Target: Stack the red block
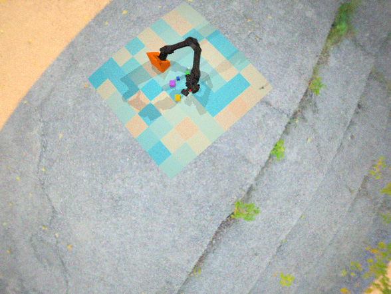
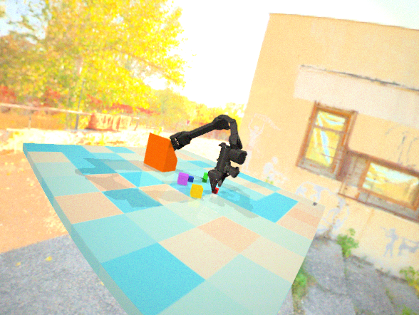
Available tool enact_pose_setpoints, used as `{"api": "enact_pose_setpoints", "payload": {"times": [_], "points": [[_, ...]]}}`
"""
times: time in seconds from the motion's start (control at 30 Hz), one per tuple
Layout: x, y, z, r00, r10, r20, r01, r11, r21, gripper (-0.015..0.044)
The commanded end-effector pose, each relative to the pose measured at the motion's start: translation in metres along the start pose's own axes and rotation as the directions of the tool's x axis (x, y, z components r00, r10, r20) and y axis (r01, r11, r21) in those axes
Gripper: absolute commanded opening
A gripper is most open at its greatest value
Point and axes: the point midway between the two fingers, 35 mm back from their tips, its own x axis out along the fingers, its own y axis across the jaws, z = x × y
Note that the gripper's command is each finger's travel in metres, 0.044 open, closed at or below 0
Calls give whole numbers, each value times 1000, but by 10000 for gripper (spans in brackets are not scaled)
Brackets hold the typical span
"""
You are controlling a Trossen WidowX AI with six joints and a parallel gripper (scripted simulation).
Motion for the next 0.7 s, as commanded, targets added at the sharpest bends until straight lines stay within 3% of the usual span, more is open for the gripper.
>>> {"api": "enact_pose_setpoints", "payload": {"times": [0.0,0.67], "points": [[8,1,-2,1000,9,-5,-9,1000,8,440],[15,1,-2,1000,9,-5,-9,1000,8,440]]}}
